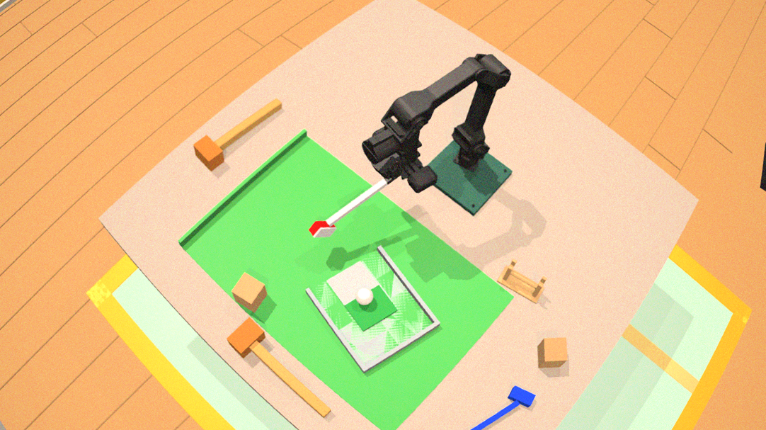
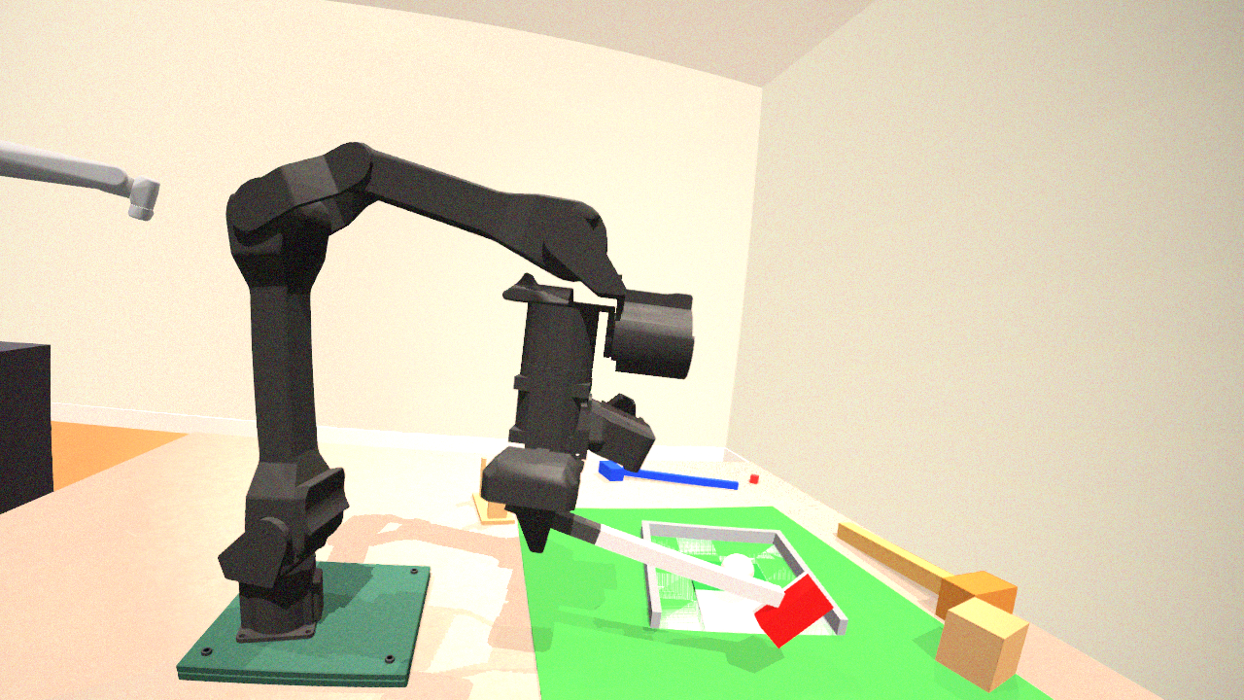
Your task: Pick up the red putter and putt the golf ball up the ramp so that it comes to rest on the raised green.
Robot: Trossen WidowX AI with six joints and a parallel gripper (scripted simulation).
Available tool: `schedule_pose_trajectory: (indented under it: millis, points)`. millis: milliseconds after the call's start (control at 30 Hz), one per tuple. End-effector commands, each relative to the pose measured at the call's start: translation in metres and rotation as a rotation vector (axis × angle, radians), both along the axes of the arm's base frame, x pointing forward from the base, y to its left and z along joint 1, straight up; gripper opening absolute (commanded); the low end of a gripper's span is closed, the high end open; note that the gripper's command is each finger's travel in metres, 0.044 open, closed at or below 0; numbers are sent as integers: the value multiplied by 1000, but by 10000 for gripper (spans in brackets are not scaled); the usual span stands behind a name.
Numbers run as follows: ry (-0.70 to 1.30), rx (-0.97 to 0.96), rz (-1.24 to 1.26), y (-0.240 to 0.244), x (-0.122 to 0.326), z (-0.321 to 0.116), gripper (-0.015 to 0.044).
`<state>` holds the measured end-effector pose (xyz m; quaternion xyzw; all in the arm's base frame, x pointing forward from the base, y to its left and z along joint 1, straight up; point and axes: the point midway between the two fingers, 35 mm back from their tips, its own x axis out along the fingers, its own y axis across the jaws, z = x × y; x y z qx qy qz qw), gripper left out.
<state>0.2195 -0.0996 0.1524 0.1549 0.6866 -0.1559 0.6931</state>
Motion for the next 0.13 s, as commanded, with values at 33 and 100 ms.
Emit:
schedule_pose_trajectory:
  millis: [33, 100]
  points:
    - [-2, -1, 0, 0, 0, 0, 0]
    - [-2, -1, 0, 0, 0, 0, 0]
